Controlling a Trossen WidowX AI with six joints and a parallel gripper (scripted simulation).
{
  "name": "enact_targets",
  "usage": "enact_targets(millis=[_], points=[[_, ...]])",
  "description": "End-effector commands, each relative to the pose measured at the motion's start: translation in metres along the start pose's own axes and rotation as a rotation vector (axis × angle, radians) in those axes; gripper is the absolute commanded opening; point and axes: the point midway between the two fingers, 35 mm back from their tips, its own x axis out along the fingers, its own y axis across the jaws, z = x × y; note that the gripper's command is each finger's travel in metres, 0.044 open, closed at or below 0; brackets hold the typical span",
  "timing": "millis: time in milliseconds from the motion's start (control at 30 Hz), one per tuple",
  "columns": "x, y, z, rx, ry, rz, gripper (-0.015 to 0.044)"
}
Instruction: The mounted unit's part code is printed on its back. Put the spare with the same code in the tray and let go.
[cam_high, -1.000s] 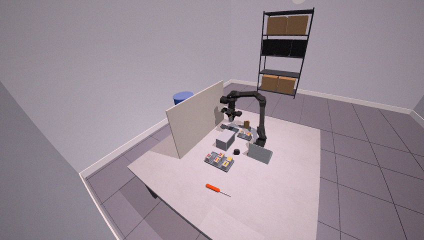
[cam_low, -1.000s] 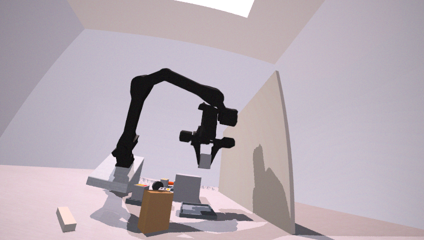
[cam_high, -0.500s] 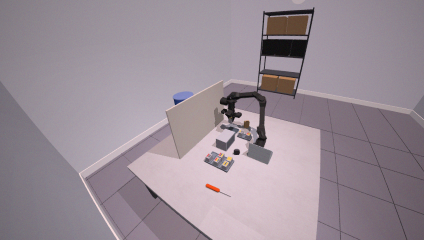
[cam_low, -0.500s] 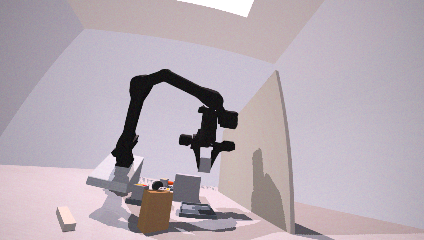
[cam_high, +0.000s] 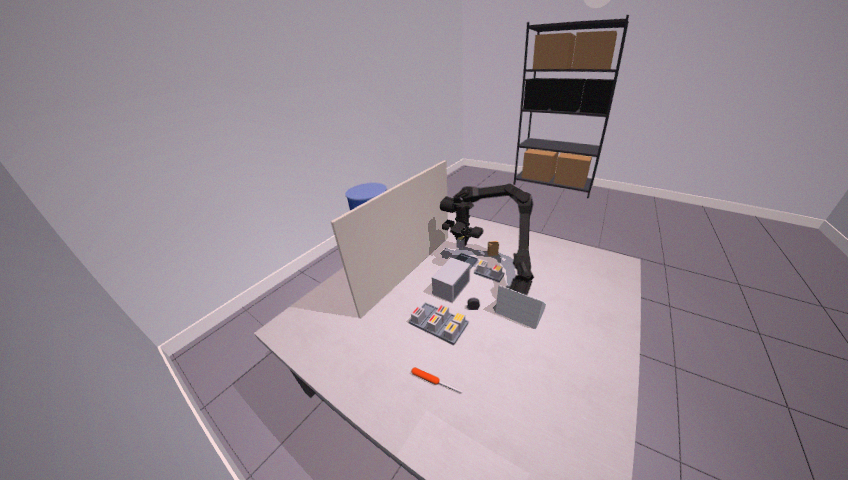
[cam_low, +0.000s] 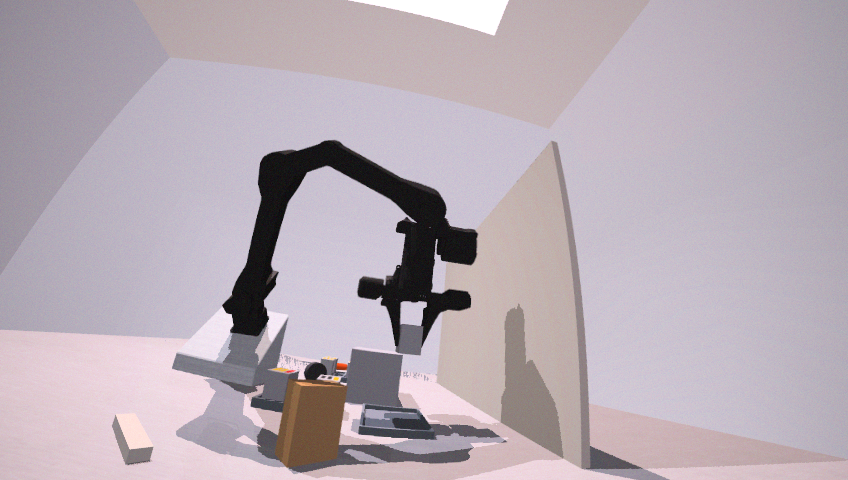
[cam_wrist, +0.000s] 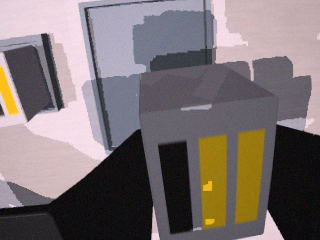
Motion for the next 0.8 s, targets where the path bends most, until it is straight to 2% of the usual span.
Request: enact_targets(millis=[0, 767], points=[[0.005, 0.001, 0.001, -0.008, 0.002, 0.005, 0.0000], [0.024, 0.001, 0.000, -0.008, 0.002, 0.004, 0.0000]])
